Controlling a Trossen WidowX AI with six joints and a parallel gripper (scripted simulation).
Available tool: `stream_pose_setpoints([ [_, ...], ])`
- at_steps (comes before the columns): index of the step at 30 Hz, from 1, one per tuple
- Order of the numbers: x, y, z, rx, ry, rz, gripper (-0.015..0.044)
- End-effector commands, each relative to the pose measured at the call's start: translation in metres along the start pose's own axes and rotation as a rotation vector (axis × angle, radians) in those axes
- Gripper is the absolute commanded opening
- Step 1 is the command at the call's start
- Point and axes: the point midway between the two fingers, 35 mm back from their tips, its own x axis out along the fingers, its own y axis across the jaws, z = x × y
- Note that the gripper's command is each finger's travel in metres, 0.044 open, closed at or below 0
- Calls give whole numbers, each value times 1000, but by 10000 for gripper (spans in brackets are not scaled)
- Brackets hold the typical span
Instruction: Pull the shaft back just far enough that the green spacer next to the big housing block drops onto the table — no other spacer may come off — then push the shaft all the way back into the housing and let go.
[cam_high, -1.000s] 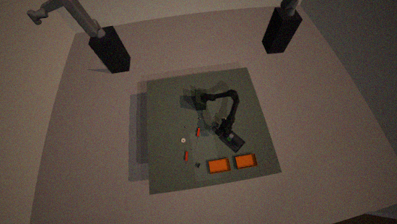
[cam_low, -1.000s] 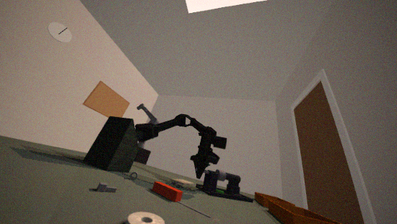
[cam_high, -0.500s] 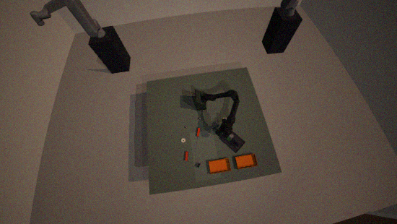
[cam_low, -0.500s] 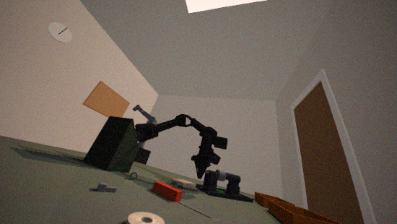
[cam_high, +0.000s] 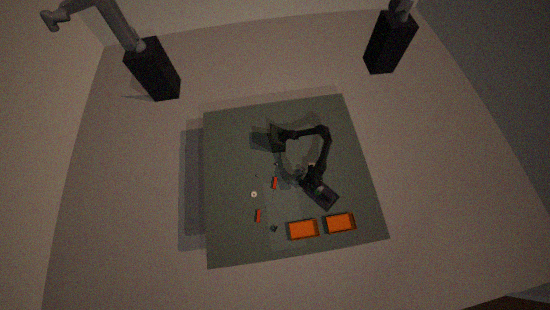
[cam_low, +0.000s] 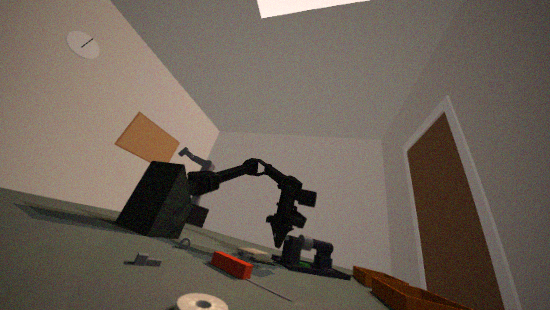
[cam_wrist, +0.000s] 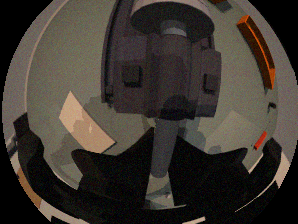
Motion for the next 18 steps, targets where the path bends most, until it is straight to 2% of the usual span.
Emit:
stream_pose_setpoints([
  [1, -1, 0, 4, 0, -7, 2, 0],
  [18, -1, 0, 10, 0, -7, 2, 0],
])
